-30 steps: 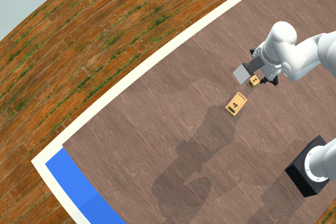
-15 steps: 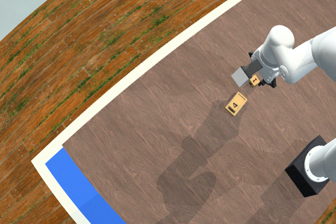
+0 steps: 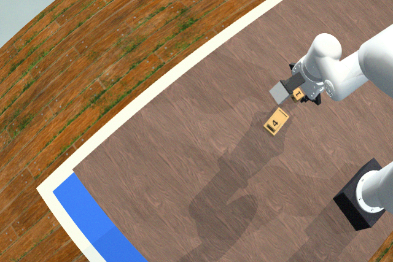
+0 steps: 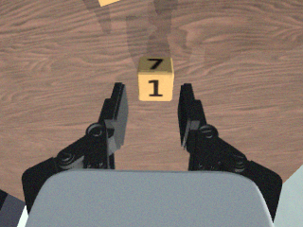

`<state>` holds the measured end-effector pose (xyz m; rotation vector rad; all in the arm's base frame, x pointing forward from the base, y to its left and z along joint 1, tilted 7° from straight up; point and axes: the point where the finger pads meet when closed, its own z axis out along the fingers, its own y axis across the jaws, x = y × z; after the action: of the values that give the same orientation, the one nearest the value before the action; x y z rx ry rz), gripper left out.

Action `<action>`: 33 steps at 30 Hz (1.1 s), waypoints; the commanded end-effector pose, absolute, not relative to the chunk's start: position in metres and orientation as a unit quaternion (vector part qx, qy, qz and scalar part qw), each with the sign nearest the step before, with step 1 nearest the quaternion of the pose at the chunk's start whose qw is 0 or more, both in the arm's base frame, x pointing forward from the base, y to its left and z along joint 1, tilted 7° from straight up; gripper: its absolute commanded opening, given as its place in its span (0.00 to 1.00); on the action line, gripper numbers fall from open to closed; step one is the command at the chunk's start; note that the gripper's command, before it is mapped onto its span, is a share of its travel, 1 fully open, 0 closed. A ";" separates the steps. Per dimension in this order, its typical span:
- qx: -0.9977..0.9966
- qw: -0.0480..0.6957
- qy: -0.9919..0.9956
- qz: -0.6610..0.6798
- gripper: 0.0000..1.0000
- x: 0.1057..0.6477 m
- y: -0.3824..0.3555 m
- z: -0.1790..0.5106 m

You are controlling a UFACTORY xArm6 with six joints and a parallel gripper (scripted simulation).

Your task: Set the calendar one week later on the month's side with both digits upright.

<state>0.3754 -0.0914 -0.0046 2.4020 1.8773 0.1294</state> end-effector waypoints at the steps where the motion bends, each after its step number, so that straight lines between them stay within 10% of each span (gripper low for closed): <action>1: 0.786 0.047 0.615 0.044 0.47 0.377 -0.092 -0.005; 33: 0.786 0.047 0.615 0.044 0.47 0.377 -0.092 -0.008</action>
<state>0.3762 -0.0914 -0.0088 2.4017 1.8771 0.1300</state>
